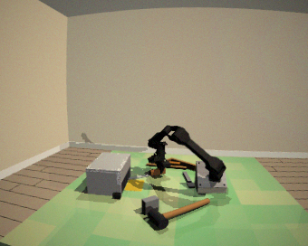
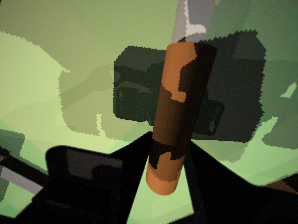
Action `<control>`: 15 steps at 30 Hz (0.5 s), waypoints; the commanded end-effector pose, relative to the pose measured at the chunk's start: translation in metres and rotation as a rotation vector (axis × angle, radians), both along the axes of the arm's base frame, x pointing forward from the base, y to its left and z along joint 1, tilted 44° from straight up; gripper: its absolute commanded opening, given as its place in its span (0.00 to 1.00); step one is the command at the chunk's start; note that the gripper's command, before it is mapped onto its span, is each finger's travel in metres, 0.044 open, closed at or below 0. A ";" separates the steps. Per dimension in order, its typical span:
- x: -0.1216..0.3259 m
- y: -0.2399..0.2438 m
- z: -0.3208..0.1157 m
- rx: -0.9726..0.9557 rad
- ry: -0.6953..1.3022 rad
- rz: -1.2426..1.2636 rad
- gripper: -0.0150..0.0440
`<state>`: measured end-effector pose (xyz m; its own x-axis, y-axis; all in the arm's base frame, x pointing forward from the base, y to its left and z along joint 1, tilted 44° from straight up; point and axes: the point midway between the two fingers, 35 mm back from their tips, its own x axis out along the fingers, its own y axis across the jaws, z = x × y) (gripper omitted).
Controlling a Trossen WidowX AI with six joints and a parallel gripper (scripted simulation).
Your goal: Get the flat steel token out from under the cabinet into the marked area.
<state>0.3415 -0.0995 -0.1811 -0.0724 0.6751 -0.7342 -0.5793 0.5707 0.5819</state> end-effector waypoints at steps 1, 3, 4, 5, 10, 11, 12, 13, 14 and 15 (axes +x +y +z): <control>0.009 0.005 0.004 -0.001 -0.003 0.001 0.25; 0.013 0.007 0.005 -0.001 -0.003 0.001 0.25; 0.014 0.008 0.006 -0.001 -0.004 0.001 0.25; 0.016 0.009 0.006 -0.001 -0.004 0.001 0.25; 0.023 0.013 0.010 0.000 -0.004 0.001 0.25; 0.025 0.014 0.010 0.000 -0.004 0.001 0.25; 0.026 0.014 0.011 0.000 -0.004 0.001 0.25; 0.028 0.015 0.011 0.000 -0.004 0.001 0.25; 0.029 0.016 0.012 0.000 -0.004 0.001 0.25; 0.030 0.017 0.012 0.000 -0.004 0.001 0.25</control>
<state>0.3652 -0.0860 -0.1711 -0.0723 0.6762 -0.7332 -0.5804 0.5693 0.5822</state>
